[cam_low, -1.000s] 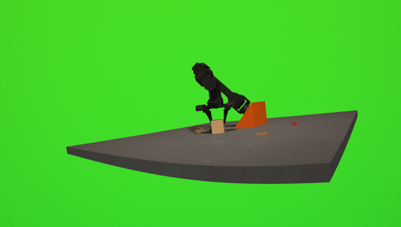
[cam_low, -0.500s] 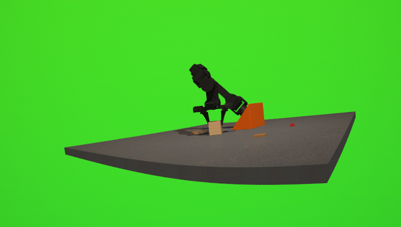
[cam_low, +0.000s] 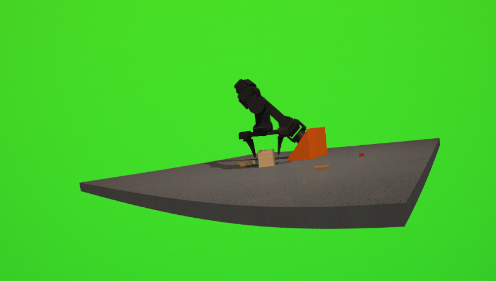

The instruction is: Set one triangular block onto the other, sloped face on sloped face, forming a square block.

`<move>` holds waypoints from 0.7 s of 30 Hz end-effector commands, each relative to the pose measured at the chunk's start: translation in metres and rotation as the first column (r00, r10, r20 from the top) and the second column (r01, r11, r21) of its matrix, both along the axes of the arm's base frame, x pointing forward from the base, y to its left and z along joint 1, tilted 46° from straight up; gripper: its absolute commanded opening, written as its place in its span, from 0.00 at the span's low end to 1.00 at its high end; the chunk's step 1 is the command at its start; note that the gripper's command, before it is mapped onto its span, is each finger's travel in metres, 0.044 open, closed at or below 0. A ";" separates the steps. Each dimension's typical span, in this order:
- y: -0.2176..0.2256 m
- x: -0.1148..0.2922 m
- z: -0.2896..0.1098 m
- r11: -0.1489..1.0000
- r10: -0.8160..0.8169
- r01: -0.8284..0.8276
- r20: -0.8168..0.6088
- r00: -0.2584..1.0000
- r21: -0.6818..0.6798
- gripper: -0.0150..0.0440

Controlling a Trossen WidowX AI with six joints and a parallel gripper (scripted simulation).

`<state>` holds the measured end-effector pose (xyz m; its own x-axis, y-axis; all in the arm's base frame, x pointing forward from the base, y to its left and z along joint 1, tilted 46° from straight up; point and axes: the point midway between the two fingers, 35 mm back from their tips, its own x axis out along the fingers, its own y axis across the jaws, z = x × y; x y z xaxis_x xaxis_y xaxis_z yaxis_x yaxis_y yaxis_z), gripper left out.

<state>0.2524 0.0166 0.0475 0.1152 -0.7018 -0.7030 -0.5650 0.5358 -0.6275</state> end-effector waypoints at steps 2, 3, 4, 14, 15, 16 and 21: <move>0.007 0.001 0.005 1.000 0.001 -0.001 0.000 1.000 0.003 1.00; 0.013 0.001 0.011 1.000 0.001 -0.001 -0.001 1.000 0.005 1.00; 0.023 0.001 0.020 1.000 0.002 -0.002 -0.001 1.000 0.007 1.00; 0.078 -0.013 0.077 1.000 0.000 0.000 -0.003 1.000 0.003 1.00; 0.078 -0.013 0.077 1.000 0.000 0.000 -0.003 1.000 0.003 1.00; 0.078 -0.013 0.077 1.000 0.000 0.000 -0.003 1.000 0.003 1.00; 0.073 -0.010 0.072 1.000 0.011 -0.011 0.006 1.000 0.007 1.00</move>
